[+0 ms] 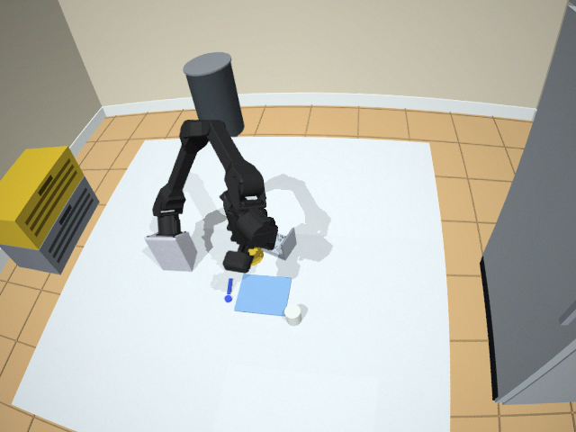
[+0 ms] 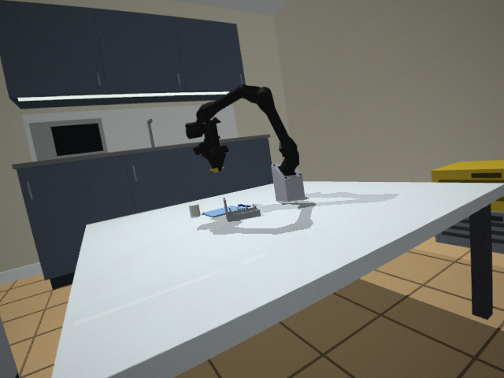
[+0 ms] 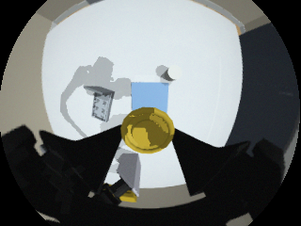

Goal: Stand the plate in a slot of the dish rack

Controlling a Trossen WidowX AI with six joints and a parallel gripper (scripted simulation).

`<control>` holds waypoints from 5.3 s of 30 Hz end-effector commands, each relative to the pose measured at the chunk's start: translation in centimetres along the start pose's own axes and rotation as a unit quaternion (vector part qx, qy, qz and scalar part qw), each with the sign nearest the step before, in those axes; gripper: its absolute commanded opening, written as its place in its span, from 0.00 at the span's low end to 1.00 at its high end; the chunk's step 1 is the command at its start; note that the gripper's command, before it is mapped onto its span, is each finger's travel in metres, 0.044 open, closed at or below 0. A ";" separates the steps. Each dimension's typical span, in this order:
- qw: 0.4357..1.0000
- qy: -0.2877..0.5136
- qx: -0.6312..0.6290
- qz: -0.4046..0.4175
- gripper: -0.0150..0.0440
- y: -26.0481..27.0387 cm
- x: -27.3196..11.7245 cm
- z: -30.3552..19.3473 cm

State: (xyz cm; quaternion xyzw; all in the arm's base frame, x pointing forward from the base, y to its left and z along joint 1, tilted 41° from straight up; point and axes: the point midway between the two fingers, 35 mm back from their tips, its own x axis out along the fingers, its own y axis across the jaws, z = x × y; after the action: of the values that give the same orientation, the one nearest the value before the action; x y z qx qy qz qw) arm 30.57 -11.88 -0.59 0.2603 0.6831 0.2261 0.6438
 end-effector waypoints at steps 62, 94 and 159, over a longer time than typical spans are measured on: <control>0.618 -0.016 0.786 -0.035 0.25 19.6 1.3 -10.7; 0.750 -0.262 0.555 -0.245 0.25 14.1 9.6 -8.9; 0.706 -0.692 0.114 -0.098 0.25 20.5 11.8 -10.6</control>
State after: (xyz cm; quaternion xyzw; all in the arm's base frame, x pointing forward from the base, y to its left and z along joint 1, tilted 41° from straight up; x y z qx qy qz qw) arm 21.00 11.75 4.26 0.3436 0.0940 -0.1623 0.9202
